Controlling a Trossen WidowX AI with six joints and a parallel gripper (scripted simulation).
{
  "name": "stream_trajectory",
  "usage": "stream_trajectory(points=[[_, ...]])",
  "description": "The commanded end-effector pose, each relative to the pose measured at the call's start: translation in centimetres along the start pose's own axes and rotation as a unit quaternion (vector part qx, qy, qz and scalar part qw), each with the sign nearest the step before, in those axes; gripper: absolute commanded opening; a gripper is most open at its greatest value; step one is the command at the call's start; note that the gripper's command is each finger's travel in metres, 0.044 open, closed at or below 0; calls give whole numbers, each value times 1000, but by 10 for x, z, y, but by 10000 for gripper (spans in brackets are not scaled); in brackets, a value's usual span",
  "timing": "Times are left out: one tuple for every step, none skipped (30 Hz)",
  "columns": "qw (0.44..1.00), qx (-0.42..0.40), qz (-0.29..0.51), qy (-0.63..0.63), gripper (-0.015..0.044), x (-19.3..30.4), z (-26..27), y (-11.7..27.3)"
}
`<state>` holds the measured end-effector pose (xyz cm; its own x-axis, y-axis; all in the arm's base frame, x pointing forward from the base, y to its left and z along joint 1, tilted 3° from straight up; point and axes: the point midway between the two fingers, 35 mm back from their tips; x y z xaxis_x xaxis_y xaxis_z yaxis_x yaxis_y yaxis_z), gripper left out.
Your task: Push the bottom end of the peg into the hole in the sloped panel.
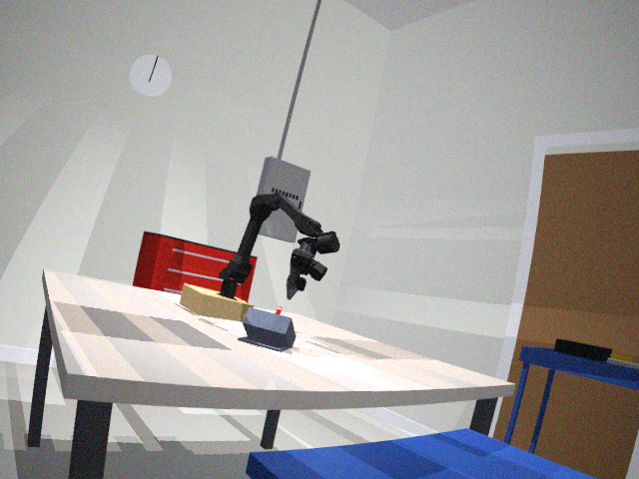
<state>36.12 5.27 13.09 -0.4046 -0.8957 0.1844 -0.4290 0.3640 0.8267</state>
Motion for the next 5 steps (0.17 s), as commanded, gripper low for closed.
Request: stream_trajectory(points=[[1000, 1, 3, -2, 440, 1, 0, 2], [1000, 1, 3, -2, 440, 1, 0, 2], [1000, 1, 3, -2, 440, 1, 0, 2], [1000, 1, 3, -2, 440, 1, 0, 2], [1000, 1, 3, -2, 440, 1, 0, 2]])
Point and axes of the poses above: the point midway between the two fingers, 35 mm back from their tips, its own y axis back along the fingers, its own z axis across the jaws, x = y × z, and after that the axes turned 14 degrees about y, right-handed
